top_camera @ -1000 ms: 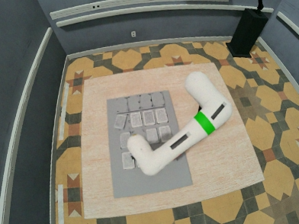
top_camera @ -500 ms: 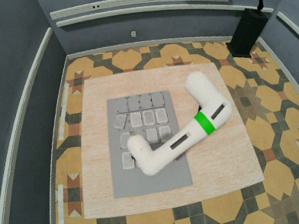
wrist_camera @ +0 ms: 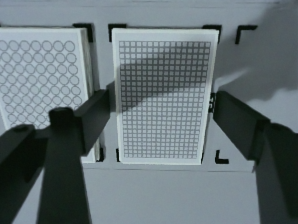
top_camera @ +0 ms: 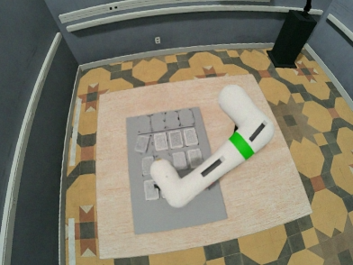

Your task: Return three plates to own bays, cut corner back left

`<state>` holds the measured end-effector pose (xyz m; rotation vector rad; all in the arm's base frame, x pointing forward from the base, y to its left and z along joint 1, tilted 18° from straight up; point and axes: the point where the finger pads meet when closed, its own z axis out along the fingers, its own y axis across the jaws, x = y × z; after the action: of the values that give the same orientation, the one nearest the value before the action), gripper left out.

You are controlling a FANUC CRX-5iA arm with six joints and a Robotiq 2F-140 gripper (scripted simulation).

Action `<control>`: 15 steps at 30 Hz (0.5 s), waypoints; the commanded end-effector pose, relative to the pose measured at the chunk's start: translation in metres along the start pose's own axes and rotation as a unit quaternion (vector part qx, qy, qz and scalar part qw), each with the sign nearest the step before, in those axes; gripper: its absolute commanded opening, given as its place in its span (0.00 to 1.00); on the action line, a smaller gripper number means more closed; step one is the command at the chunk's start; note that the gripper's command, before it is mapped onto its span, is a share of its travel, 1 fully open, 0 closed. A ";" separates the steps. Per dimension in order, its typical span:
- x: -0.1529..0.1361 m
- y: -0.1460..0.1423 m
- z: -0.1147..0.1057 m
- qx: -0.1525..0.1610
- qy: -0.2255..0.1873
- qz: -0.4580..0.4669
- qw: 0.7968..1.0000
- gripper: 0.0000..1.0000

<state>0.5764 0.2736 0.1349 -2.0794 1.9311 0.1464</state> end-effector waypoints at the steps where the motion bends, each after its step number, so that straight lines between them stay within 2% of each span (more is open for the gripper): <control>1: 0.000 -0.001 -0.001 0.001 0.000 0.000 1.000 0.70; 15: 0.000 -0.001 -0.005 0.001 0.000 0.000 1.000 0.70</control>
<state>0.5762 0.2734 0.1359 -2.0796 1.9308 0.1464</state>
